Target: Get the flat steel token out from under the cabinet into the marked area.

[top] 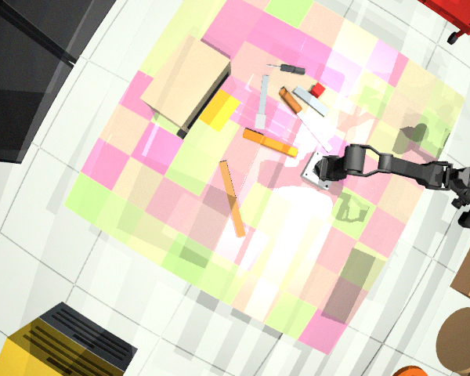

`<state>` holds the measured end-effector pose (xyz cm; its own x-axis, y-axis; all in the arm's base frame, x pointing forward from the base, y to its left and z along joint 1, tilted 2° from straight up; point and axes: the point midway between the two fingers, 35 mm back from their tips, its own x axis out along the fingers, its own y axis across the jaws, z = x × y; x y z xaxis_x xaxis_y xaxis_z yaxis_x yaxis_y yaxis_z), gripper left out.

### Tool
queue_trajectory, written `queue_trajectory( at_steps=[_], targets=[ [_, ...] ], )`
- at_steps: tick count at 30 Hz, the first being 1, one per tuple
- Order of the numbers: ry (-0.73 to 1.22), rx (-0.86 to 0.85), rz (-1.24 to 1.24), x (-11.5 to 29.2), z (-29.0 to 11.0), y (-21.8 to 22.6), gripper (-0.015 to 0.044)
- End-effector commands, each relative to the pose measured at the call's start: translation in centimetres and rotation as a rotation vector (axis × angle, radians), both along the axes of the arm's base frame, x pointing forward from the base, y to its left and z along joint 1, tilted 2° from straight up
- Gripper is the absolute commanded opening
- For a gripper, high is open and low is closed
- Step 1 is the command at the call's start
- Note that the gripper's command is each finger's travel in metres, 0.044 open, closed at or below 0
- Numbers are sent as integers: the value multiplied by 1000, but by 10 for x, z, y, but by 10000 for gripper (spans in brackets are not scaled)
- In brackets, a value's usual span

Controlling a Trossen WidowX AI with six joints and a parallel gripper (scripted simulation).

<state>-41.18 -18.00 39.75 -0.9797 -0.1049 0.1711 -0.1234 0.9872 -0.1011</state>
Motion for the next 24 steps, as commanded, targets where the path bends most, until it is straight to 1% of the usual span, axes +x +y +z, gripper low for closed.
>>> queue_trajectory(
  at_steps=[1, 7, 8, 11, 13, 14, 19, 20, 24],
  targets=[
    [0, 0, 0, 0, 0, 0, 374],
    [0, 0, 0, 0, 0, 0, 216],
    [0, 0, 0, 0, 0, 0, 200],
    [0, 0, 0, 0, 0, 0, 121],
    [0, 0, 0, 0, 0, 0, 120],
    [0, 0, 0, 0, 0, 0, 146],
    [-16, -30, 33, 3, -3, -10, 15],
    [-25, -46, 51, 5, -4, -16, 0],
    [-78, -131, 144, 16, -13, -45, 0]
  ],
)
